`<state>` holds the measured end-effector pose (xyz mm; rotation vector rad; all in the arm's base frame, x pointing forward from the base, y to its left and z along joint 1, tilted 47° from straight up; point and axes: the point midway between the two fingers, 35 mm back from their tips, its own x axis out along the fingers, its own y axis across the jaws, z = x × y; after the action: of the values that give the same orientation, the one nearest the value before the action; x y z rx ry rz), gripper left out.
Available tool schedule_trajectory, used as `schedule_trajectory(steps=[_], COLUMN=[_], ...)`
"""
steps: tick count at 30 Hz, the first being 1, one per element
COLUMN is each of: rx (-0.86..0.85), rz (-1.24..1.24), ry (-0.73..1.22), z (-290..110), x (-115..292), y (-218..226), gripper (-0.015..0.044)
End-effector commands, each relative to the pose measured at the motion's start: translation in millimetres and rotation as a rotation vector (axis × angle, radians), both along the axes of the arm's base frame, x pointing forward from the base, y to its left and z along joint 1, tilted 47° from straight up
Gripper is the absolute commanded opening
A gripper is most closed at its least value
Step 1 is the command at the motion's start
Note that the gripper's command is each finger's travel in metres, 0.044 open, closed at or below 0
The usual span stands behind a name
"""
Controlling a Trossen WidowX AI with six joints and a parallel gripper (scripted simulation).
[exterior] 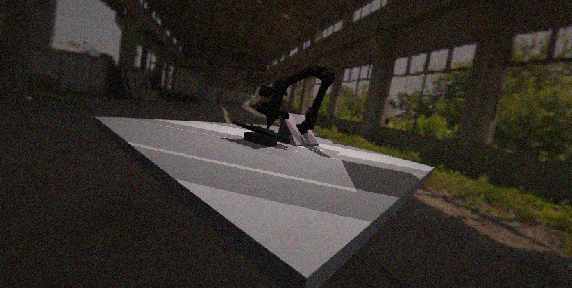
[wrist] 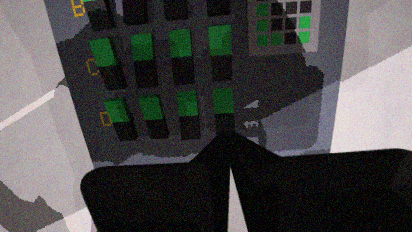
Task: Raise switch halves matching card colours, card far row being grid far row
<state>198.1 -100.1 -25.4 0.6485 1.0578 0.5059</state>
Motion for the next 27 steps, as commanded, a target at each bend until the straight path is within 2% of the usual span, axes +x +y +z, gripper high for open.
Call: schedule_trajectory(steps=[1, 27], rx=[0.005, 0.005], rz=[-0.004, -0.005], ry=[0.0, -0.001], z=[-2.5, -10.0], x=[1.5, 6.2], y=[2.9, 10.8], gripper=[0.0, 0.0])
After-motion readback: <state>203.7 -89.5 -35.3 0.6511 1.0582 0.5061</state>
